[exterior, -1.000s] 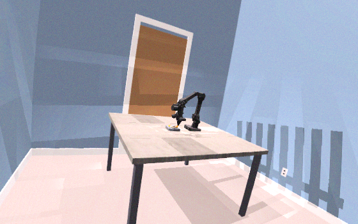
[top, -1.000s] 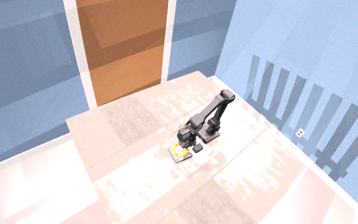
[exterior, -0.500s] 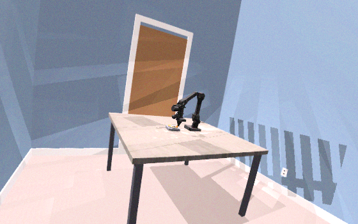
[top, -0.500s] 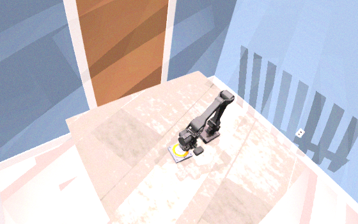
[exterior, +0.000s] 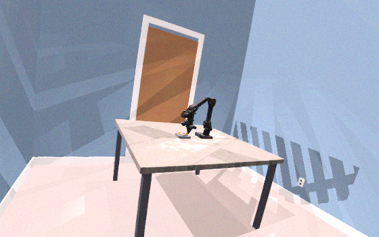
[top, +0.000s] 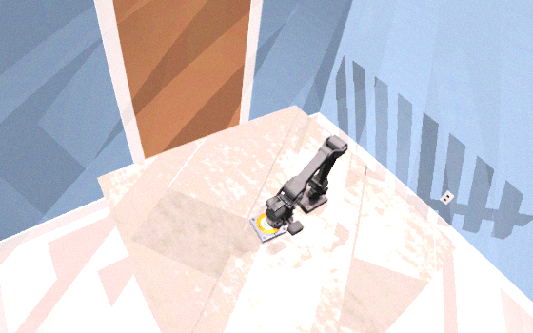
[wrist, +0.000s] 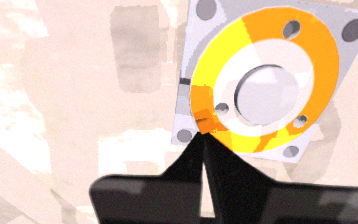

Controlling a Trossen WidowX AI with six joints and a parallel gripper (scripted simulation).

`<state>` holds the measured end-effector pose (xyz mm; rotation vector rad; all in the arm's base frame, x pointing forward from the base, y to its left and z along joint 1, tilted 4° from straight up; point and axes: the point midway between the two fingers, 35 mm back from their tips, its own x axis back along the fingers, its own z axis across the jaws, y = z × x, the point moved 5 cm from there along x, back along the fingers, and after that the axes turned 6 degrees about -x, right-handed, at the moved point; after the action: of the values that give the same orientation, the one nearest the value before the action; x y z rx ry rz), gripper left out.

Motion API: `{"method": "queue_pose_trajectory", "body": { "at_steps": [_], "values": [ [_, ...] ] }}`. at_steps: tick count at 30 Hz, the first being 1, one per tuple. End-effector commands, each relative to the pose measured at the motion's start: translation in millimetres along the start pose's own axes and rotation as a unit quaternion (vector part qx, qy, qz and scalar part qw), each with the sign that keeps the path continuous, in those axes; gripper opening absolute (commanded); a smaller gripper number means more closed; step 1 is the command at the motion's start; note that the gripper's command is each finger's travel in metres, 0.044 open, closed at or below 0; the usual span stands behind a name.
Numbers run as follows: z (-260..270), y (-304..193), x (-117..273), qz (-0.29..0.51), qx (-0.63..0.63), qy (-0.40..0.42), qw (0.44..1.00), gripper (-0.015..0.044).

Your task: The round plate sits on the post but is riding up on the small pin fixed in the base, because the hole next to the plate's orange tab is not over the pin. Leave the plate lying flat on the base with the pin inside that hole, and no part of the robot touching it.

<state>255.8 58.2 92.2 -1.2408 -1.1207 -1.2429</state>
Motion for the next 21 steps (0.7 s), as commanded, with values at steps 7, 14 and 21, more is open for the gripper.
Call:
{"method": "queue_pose_trajectory", "body": {
  "at_steps": [7, 14, 21],
  "values": [
    [7.5, 11.1, 0.9, -0.001, 0.000, 0.002, 1.000, 0.0000],
    [9.6, 15.6, 1.0, -0.001, 0.000, 0.002, 1.000, 0.0000],
    [10.9, 19.4, 1.2, -0.001, 0.000, 0.002, 1.000, 0.0000]
  ]
}}
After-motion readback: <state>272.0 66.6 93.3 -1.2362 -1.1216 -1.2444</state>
